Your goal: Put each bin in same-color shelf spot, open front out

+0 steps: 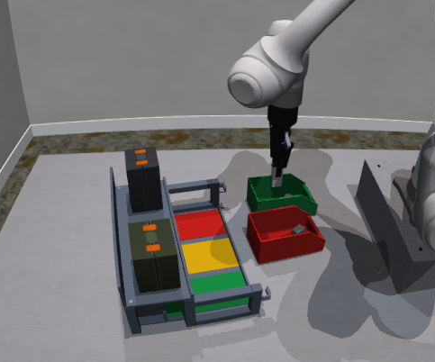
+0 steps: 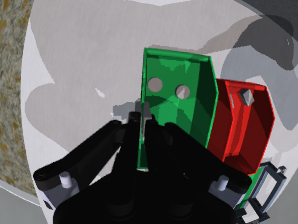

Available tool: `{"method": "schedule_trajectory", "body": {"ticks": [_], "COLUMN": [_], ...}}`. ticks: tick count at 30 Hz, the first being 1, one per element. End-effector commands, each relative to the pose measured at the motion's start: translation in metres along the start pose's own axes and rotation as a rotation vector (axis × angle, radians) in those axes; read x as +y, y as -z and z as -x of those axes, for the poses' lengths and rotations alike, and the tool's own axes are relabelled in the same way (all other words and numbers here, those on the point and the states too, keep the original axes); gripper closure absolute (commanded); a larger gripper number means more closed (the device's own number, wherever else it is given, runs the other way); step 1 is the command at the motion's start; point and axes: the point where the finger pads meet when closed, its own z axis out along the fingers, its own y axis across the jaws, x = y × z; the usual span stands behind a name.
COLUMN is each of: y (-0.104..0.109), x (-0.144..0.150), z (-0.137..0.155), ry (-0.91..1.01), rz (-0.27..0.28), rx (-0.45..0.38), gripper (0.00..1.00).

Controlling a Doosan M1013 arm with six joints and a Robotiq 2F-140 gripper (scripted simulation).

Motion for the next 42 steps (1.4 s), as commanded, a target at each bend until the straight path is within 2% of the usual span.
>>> {"method": "schedule_trajectory", "body": {"ticks": [1,28,42], "y": [0.000,0.005,0.014], "x": [0.000,0.000,0.000], "z": [0.000,0.000,0.000], "ry": [0.000,0.000,0.000], "rz": [0.000,0.000,0.000], "rx": [0.000,0.000,0.000], "gripper": [0.90,0.90,0.90]}}
